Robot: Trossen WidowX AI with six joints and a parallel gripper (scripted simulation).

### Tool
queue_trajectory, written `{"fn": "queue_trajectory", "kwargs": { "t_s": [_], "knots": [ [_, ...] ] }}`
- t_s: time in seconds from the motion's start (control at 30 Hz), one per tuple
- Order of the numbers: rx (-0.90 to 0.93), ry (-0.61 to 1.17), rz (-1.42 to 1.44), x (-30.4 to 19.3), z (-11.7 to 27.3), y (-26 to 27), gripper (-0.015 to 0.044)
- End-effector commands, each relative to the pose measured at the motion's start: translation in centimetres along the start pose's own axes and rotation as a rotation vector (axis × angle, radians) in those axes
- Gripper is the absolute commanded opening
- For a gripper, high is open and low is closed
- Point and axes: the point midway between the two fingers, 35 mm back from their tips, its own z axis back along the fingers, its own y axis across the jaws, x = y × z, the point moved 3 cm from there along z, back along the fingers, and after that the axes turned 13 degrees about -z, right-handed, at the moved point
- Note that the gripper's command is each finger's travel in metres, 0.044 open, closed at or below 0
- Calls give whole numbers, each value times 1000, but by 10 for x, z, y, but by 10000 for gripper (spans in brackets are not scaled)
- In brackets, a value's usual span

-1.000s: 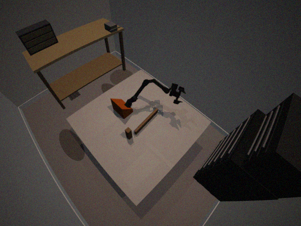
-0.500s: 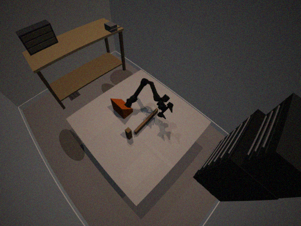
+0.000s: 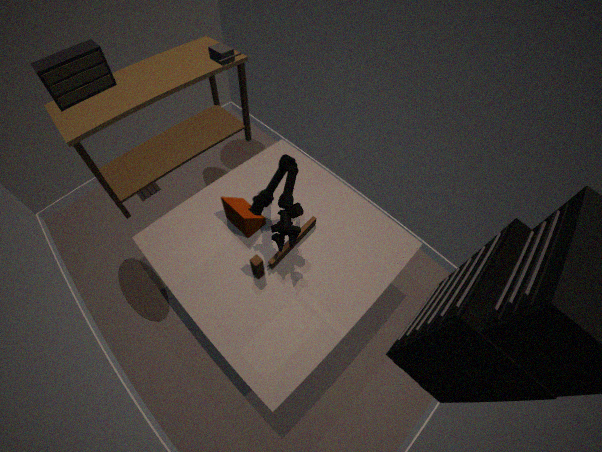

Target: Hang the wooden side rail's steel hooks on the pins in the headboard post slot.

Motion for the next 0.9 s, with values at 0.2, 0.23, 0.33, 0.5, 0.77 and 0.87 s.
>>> {"fn": "queue_trajectory", "kwargs": {
  "t_s": [0.2,0.23,0.33,0.5,0.77,0.87],
  "knots": [
    [-308,-30,-304,78,39,-120,440],
    [-337,-31,-342,82,46,-133,440],
    [-377,-31,-398,87,55,-150,440],
    [-377,-31,-398,87,55,-150,440],
    [-377,-31,-398,87,55,-150,440],
    [-377,-31,-398,87,55,-150,440]
  ]
}}
